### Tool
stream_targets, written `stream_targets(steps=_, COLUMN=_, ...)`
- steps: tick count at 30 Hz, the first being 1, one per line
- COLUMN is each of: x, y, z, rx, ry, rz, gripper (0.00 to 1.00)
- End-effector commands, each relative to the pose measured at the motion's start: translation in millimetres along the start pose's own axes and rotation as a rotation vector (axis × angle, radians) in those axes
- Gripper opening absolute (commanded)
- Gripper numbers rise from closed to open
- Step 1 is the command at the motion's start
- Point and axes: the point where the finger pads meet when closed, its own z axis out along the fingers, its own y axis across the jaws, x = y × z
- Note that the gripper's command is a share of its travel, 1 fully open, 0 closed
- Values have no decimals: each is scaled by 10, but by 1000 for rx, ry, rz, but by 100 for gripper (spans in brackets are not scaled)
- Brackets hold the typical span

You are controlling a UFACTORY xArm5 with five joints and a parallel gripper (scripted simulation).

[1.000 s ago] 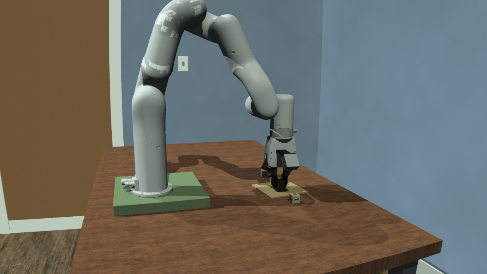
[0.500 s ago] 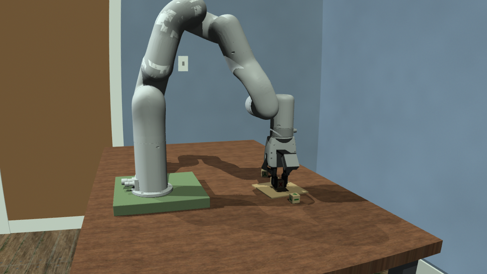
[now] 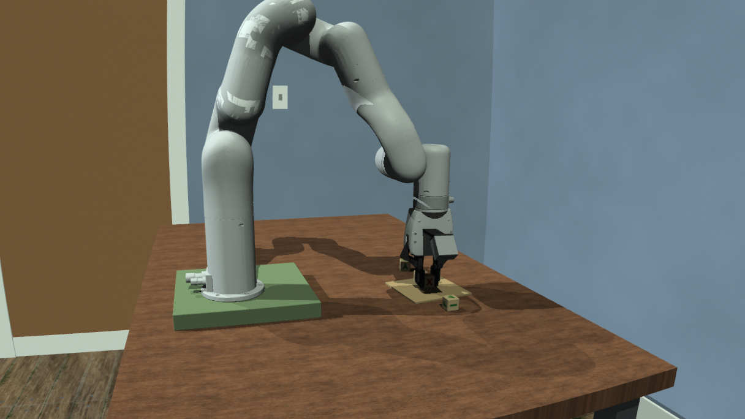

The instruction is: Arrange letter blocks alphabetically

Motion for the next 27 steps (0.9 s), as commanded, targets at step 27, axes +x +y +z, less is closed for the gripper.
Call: stream_targets(steps=27, x=0, y=-13, z=25, rx=3, ry=0, rz=0, gripper=21)
